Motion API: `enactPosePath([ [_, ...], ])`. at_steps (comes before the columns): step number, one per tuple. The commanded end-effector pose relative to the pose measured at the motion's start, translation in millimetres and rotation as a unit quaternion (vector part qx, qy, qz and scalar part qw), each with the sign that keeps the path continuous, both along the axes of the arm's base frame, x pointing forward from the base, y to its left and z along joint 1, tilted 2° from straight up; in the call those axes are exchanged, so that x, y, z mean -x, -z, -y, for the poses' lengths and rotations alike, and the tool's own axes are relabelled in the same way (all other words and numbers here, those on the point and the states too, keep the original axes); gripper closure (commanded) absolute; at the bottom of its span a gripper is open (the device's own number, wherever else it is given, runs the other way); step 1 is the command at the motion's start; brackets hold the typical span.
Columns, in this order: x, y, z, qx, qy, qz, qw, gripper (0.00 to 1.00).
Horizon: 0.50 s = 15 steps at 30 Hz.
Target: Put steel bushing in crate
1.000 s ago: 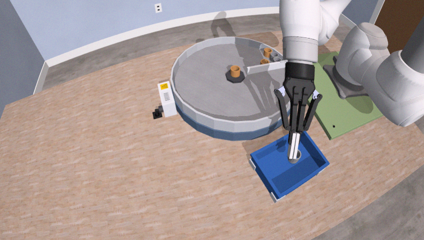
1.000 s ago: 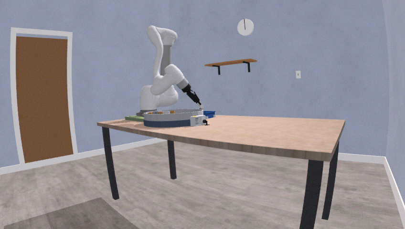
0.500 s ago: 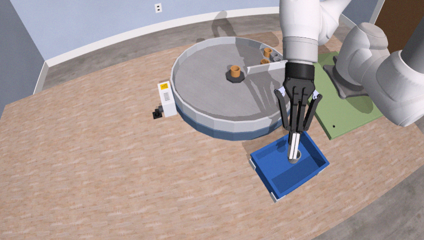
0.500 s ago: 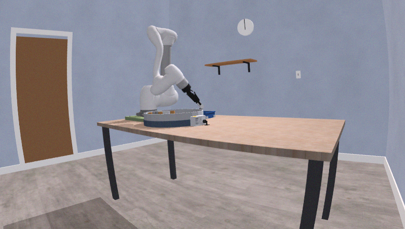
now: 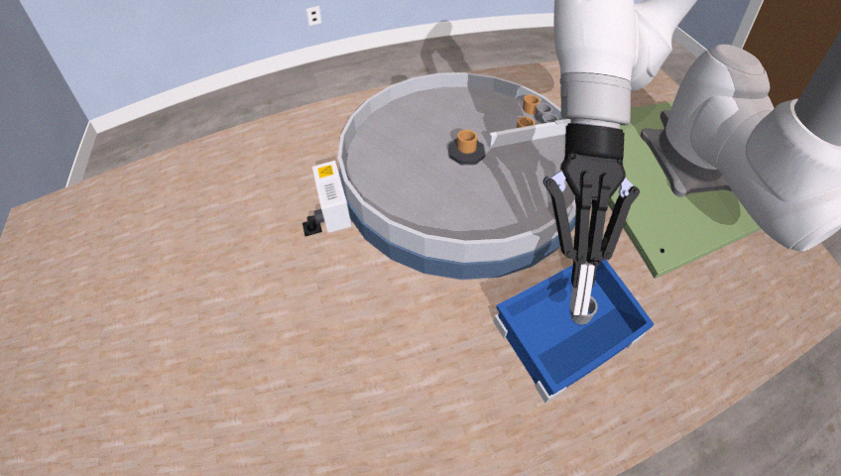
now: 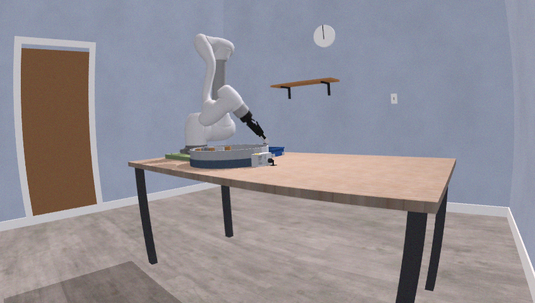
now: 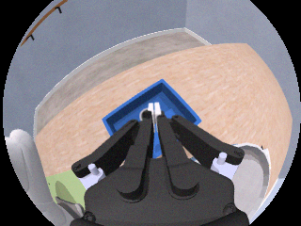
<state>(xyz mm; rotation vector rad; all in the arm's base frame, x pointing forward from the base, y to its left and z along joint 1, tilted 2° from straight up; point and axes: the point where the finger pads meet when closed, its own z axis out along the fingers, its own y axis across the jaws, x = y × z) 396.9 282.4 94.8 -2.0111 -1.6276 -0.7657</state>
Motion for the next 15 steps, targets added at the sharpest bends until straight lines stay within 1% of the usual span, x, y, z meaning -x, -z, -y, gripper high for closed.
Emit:
enactPosePath([
  [1,0.0,-0.1,0.0,0.000,0.000,0.000,1.000,1.00],
  [15,-0.1,4.0,-0.1,0.000,0.000,0.000,1.000,1.00],
])
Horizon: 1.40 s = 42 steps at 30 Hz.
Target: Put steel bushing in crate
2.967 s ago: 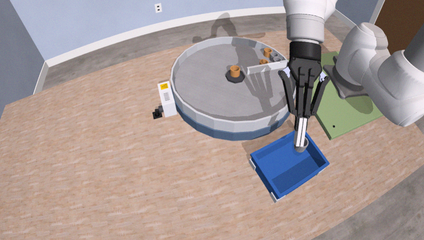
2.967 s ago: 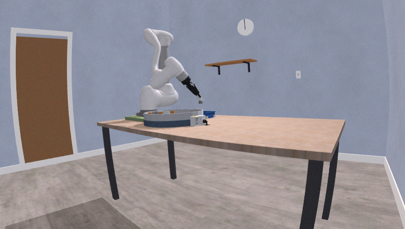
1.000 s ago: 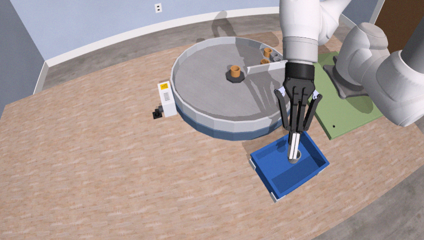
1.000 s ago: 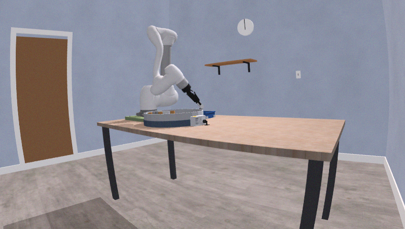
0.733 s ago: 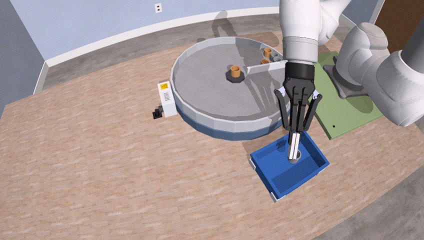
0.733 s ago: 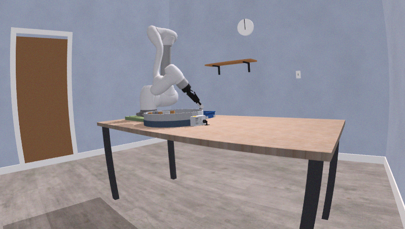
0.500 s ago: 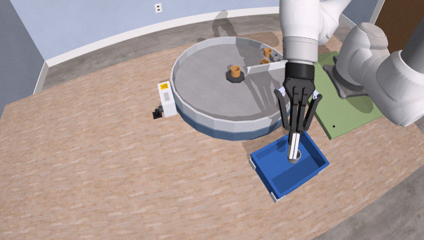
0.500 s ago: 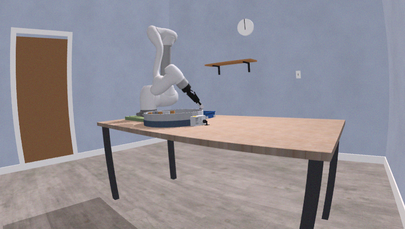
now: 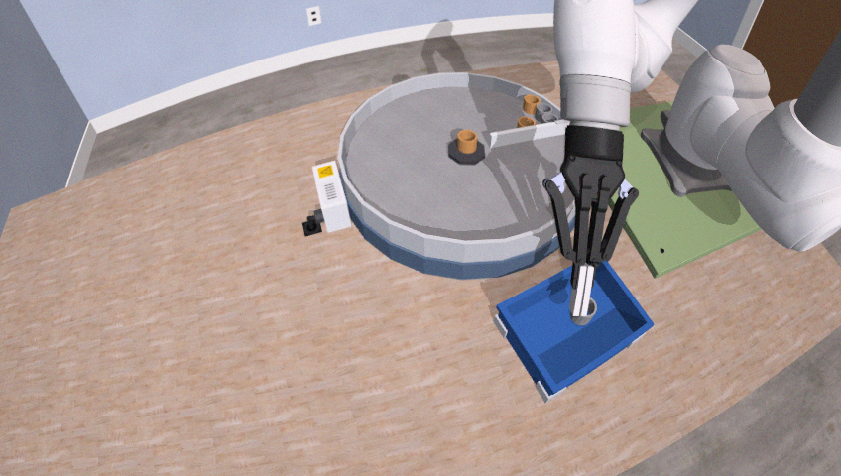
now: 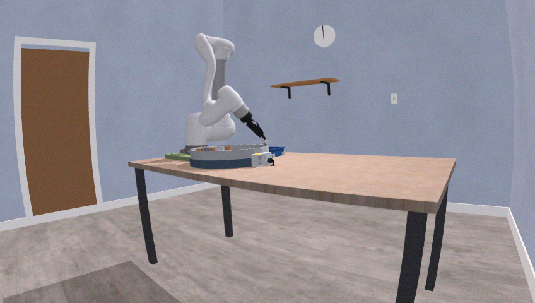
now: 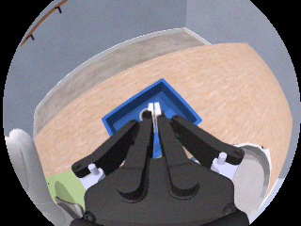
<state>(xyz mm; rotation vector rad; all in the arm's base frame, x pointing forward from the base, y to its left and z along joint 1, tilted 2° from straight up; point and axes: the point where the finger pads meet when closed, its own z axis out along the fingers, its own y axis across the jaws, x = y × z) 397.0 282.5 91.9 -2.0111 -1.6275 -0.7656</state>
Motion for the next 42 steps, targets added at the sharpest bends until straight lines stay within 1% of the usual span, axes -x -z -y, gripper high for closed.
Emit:
enactPosePath([
  [1,0,2,0,0.000,0.000,0.000,1.000,1.00],
  [13,0,22,0,0.000,0.000,0.000,1.000,1.00],
  [15,0,22,0,0.000,0.000,0.000,1.000,1.00],
  [24,-1,35,-1,0.000,0.000,0.000,1.000,1.00],
  [30,-1,39,-1,0.000,0.000,0.000,1.000,1.00],
  [42,-1,39,-1,0.000,0.000,0.000,1.000,1.00],
])
